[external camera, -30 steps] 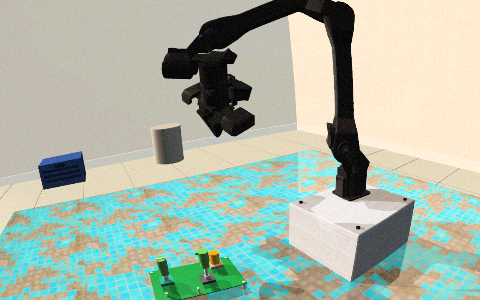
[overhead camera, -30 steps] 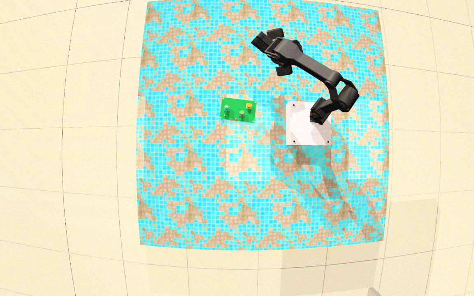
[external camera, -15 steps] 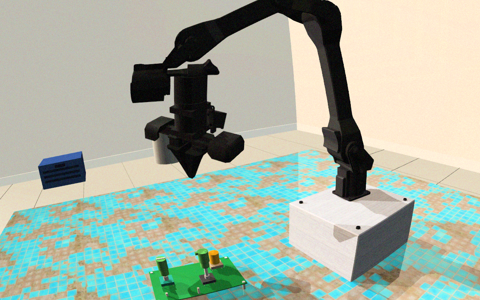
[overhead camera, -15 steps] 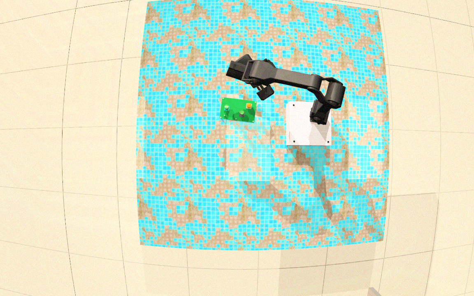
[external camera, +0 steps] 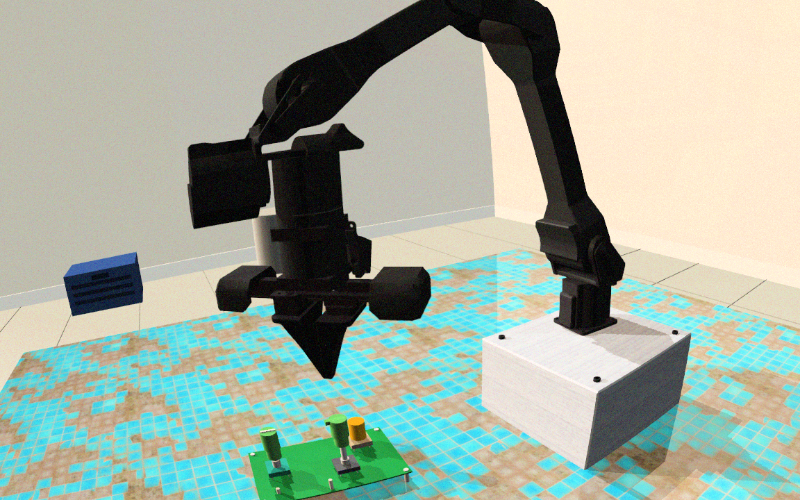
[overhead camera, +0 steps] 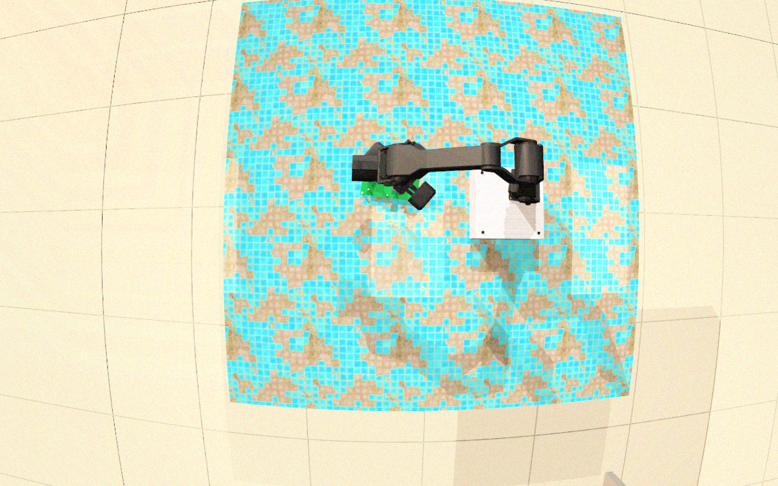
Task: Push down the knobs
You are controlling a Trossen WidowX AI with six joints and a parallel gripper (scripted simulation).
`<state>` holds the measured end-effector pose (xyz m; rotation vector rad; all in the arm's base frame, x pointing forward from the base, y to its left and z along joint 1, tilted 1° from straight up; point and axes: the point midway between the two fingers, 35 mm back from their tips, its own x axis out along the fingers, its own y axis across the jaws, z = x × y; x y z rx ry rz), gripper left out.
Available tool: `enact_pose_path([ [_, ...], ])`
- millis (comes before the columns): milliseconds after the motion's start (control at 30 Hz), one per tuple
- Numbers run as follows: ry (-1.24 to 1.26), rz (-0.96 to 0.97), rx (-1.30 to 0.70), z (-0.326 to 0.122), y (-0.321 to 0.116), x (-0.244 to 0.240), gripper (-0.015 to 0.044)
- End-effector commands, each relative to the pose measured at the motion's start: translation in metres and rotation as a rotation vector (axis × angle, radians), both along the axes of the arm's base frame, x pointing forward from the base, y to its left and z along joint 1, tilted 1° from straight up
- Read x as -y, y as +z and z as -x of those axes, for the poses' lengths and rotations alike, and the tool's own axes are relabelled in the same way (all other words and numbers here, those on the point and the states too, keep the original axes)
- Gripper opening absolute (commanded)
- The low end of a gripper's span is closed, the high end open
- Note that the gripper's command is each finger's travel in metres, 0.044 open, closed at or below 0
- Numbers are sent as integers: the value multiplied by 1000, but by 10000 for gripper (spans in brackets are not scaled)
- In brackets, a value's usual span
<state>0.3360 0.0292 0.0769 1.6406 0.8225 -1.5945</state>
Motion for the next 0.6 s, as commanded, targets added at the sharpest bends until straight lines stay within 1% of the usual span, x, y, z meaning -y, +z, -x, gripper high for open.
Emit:
enact_pose_path([
  [0, -1, -14, -4, -1, -18, -5, 0],
  [300, -1, -14, -5, -1, -22, -5, 0],
  [567, -1, -14, -5, -2, -34, -4, 0],
])
